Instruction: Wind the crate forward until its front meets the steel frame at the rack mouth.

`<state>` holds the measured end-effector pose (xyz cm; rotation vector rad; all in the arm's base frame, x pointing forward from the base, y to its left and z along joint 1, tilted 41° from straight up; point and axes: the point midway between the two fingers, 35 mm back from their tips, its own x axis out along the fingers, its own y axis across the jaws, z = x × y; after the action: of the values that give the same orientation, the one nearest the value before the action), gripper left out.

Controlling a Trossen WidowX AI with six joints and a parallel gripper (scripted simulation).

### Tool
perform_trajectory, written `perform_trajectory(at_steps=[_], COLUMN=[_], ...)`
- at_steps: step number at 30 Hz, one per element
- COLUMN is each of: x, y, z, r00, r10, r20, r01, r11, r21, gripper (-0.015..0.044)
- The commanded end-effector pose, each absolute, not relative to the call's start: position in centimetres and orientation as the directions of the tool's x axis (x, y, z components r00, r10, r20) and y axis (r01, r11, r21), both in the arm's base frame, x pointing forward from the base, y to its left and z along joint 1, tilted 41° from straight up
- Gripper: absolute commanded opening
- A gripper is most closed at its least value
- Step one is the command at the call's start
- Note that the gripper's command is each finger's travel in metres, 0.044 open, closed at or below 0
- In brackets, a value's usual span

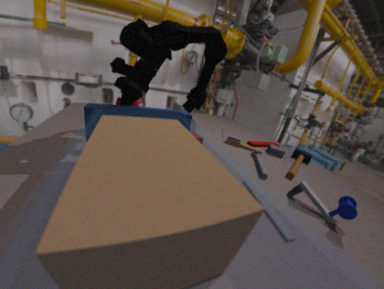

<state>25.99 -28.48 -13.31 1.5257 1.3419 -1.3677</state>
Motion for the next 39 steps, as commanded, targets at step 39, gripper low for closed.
perform_trajectory(at_steps=[39], x=[26.9], y=[-23.7], z=[-10.0], r00=[-0.079], r10=[0.278], r20=[-0.957], r01=[0.963], r11=[-0.226], r21=[-0.145], gripper=[0.0])
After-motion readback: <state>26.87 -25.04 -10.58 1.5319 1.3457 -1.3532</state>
